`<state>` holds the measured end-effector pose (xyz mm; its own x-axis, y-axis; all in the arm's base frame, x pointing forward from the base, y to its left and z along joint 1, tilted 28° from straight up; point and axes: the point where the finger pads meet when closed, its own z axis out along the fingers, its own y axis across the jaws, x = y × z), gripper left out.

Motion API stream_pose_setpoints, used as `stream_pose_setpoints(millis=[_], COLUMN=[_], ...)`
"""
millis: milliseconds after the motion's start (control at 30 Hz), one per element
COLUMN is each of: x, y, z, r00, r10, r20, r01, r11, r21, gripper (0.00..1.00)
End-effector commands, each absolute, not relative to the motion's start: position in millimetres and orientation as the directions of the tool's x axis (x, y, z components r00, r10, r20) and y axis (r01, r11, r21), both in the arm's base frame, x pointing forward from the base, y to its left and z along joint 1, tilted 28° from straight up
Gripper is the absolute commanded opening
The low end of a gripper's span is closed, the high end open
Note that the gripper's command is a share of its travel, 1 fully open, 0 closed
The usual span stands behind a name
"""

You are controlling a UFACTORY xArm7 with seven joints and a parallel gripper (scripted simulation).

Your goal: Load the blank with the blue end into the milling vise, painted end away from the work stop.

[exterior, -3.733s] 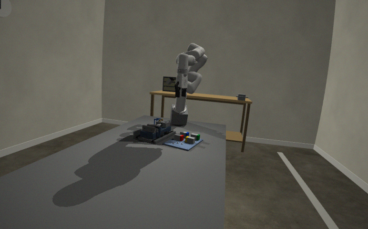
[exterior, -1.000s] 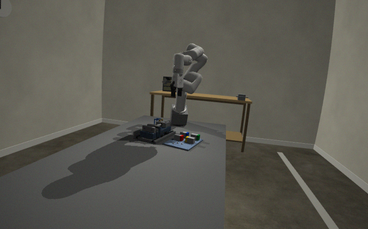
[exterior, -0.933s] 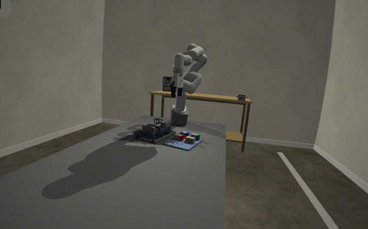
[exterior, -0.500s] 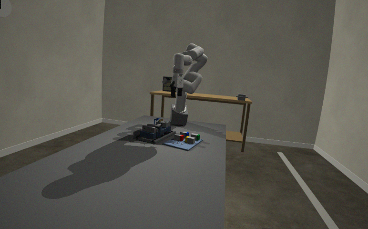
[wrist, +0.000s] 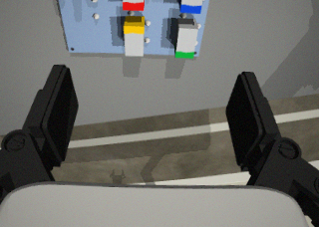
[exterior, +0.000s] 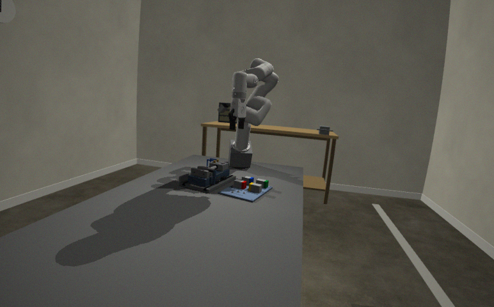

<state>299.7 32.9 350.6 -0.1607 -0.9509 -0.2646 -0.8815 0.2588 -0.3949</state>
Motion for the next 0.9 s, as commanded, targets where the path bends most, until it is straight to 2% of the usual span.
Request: stream_pose_setpoints(millis=[0, 600, 867], x=[300, 300, 304], y=[33, 33, 71], z=[352, 352, 362], r00=[-0.16, -0.16, -0.16], r10=[-0.951, -0.951, -0.951], r20=[-0.265, -0.265, -0.265], r01=[-0.88, -0.88, -0.88], r11=[0.259, 0.259, 0.259], r21=[-0.398, -0.398, -0.398], gripper=[1.0, 1.0, 1.0])
